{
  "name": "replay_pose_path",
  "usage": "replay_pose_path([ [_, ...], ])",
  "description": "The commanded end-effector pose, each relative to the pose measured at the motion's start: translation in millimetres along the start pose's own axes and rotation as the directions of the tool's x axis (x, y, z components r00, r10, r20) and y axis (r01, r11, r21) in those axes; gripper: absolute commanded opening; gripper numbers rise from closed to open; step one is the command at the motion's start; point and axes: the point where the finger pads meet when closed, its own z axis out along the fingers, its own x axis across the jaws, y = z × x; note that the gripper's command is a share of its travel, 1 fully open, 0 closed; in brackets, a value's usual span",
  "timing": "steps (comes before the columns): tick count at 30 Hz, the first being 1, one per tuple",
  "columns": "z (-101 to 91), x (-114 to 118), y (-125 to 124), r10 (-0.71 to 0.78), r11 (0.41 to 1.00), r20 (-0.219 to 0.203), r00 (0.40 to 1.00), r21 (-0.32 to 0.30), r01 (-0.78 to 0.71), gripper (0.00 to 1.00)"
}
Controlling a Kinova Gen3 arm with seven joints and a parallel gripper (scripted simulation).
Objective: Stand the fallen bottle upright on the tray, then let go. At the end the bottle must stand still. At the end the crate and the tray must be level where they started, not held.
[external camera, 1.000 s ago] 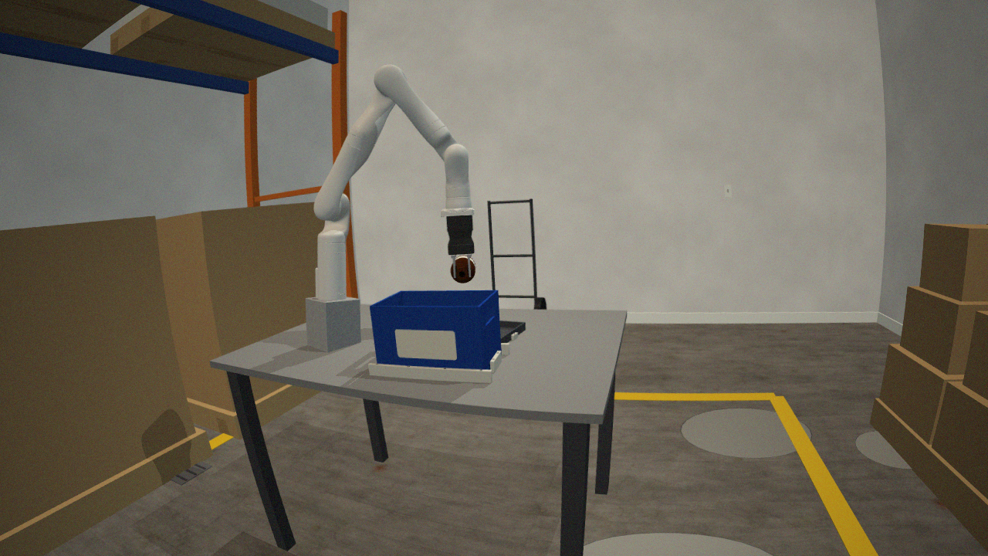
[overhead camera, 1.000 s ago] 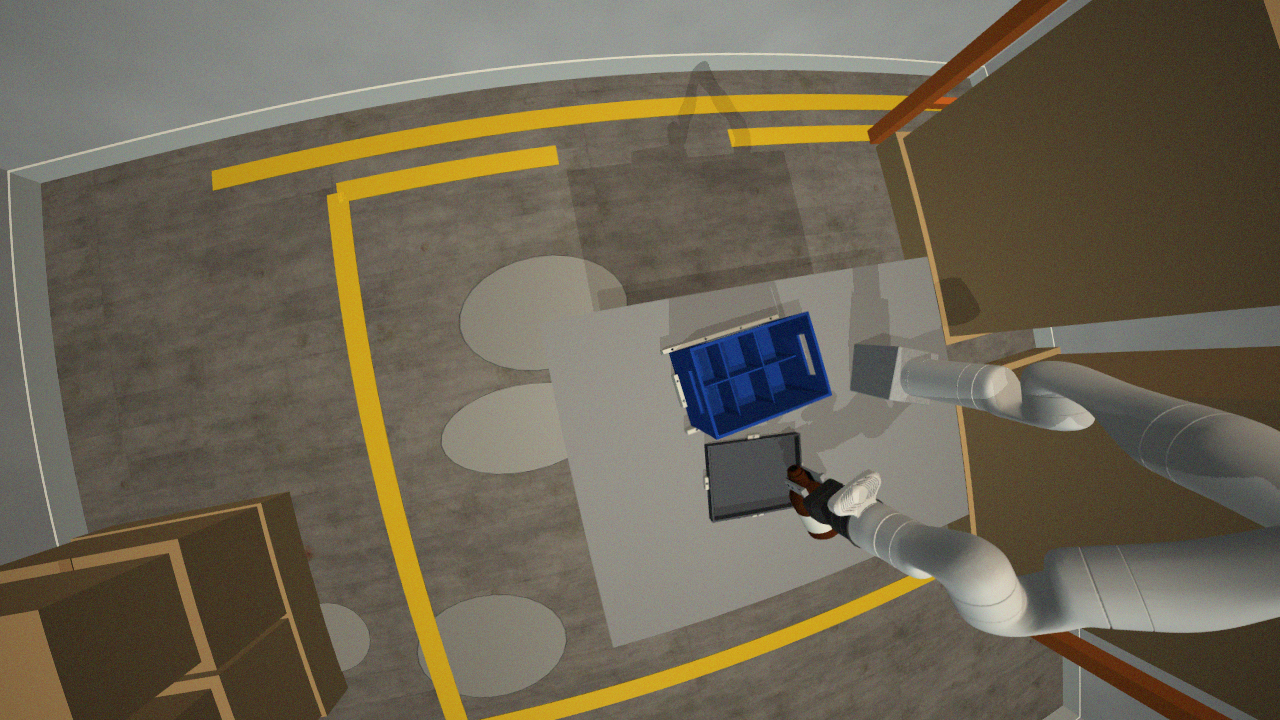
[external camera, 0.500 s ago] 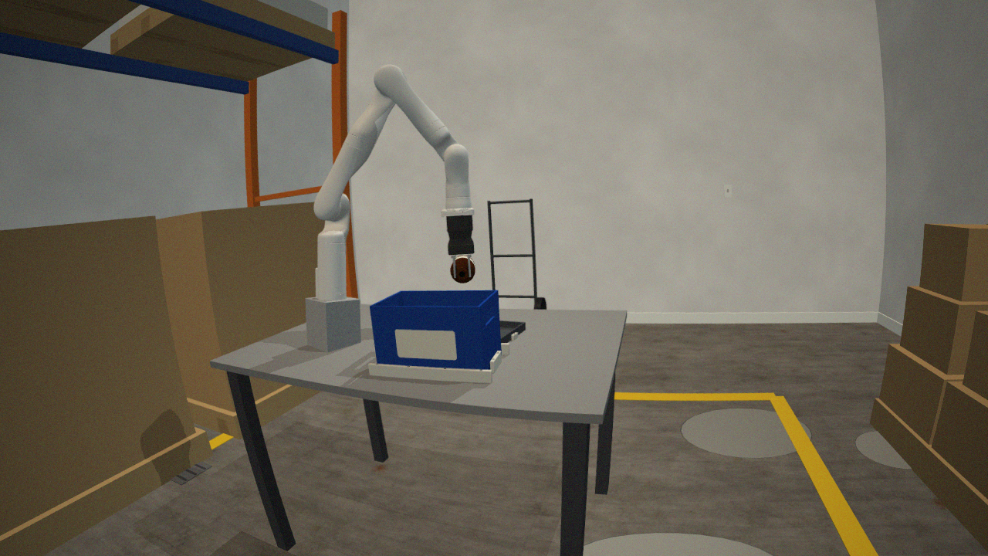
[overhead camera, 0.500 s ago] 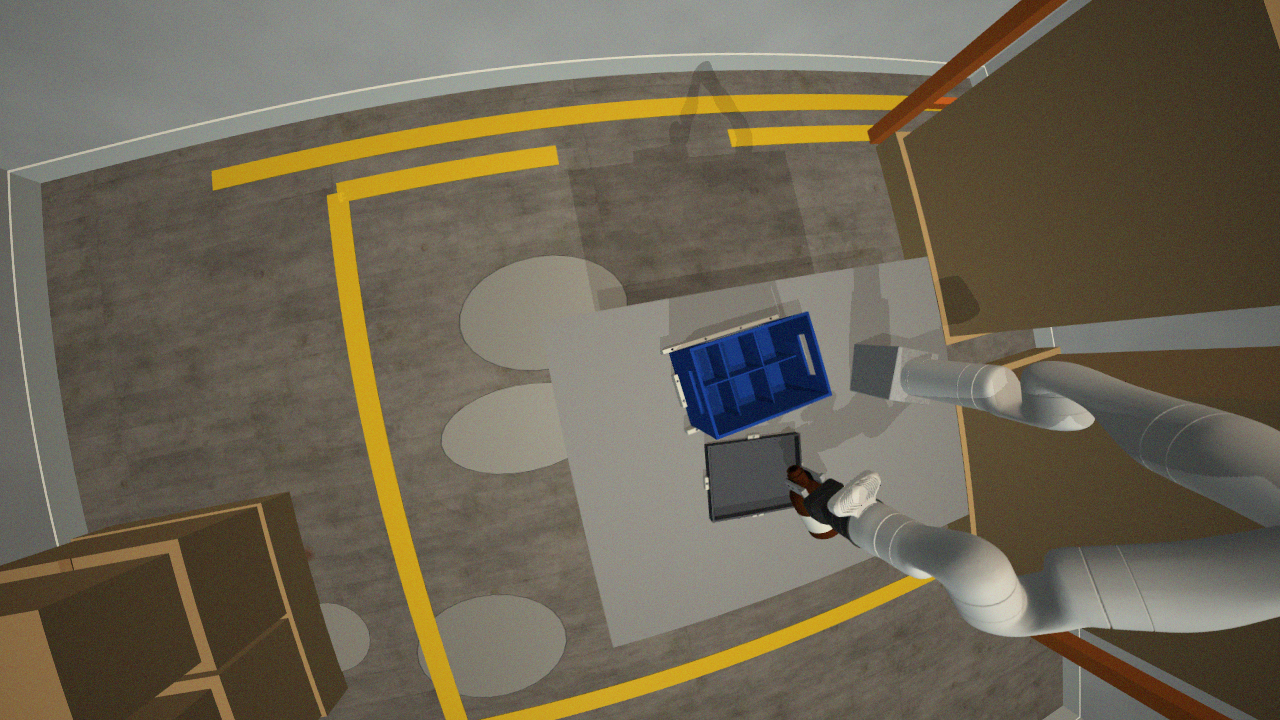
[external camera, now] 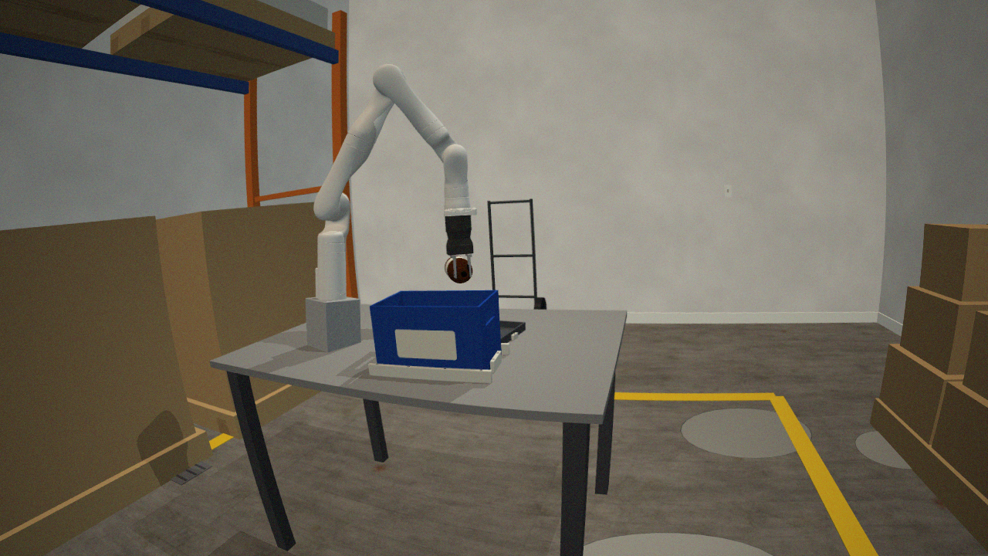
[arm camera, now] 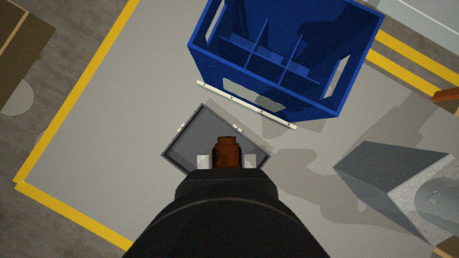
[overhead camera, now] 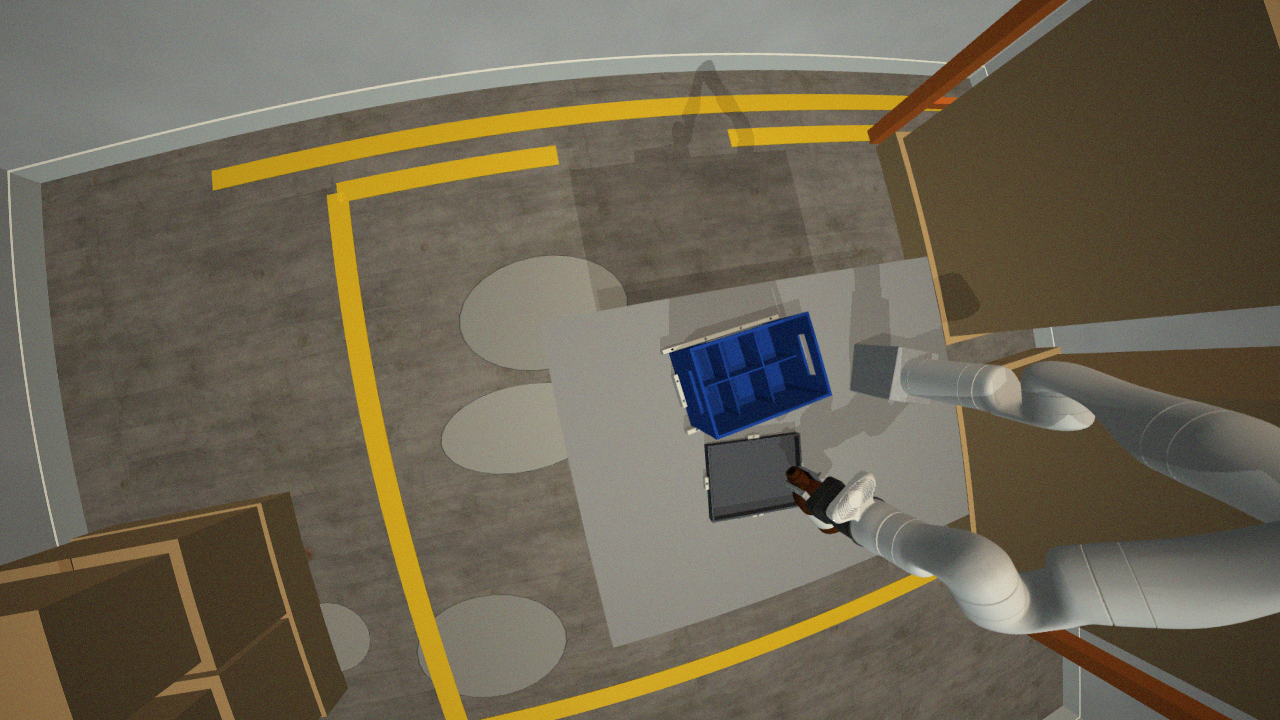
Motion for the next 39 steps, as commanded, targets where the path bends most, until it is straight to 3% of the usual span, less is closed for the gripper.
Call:
replay_pose_path([
  [1, -0.8, 0.4, -1.7, -0.023, 1.0, 0.002, 1.0, 0.0, 0.023, 0.0],
  [39, -0.9, 0.4, -1.6, -0.065, 0.998, 0.002, 0.998, 0.0, 0.065, 0.0],
])
